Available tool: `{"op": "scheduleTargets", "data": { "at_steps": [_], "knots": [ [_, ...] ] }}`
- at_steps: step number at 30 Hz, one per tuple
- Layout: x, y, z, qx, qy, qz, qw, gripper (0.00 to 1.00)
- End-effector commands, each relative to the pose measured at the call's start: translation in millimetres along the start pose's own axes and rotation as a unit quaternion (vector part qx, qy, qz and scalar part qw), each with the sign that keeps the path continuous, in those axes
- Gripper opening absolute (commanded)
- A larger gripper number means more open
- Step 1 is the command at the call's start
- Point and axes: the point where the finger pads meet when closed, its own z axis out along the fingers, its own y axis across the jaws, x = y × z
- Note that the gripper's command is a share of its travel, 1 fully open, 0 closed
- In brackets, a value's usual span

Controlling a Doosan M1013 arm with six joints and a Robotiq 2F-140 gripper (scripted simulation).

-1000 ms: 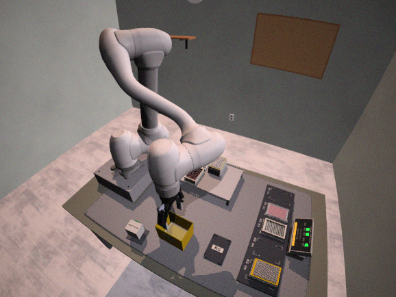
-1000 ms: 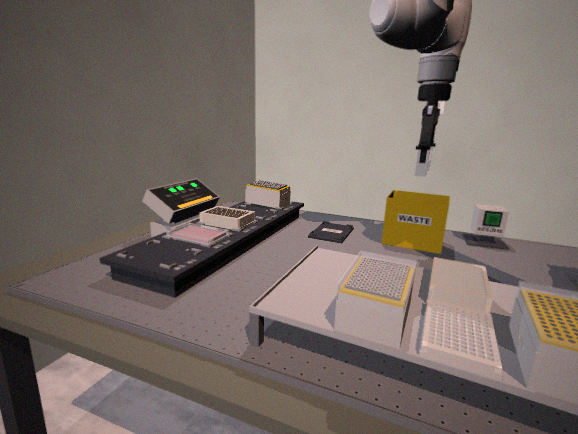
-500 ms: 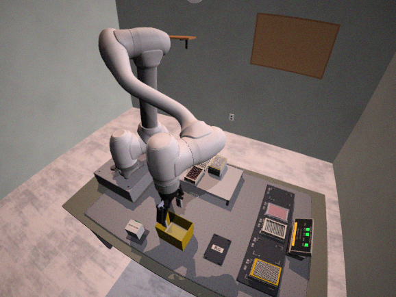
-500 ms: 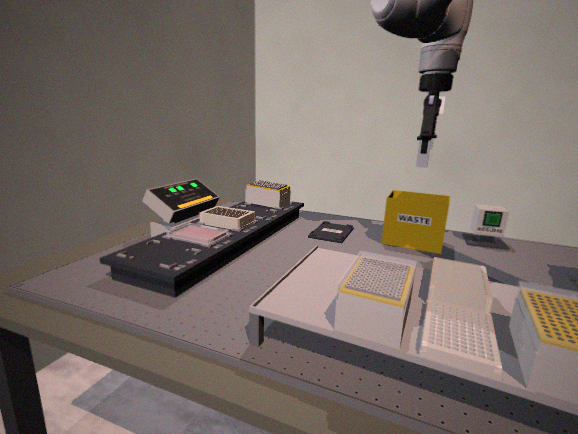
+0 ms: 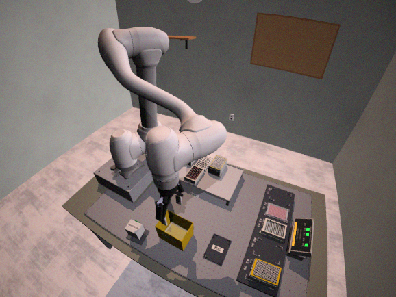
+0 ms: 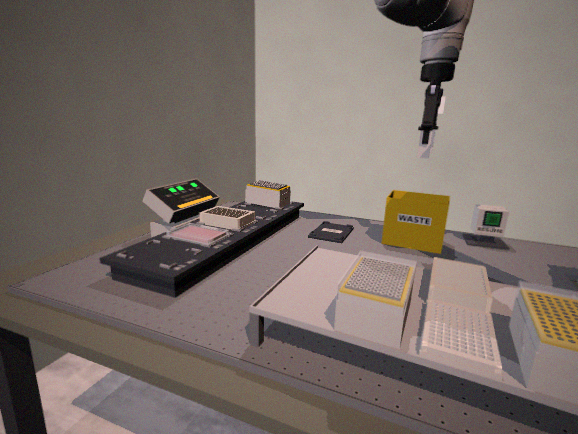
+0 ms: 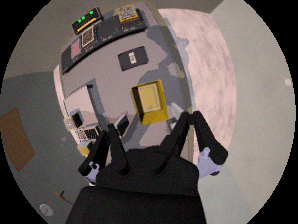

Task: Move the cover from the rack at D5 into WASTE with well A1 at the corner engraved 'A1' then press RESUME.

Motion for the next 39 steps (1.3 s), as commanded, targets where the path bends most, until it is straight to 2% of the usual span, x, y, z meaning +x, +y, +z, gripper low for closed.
{"op": "scheduleTargets", "data": {
  "at_steps": [1, 16, 18, 33, 35, 39],
  "knots": [
    [0, 0, -1.4, 0.000, 0.000, 0.000, 1.000, 0.77],
    [75, 1, -1.5, 0.000, 0.000, -0.008, 1.000, 0.77],
    [75, 1, -1.5, 0.000, 0.000, -0.008, 1.000, 0.77],
    [150, 2, -1.5, 0.000, 0.000, -0.008, 1.000, 0.77],
    [150, 2, -1.5, 0.000, 0.000, -0.008, 1.000, 0.77],
    [170, 2, -1.5, 0.000, 0.000, -0.008, 1.000, 0.77]
  ]
}}
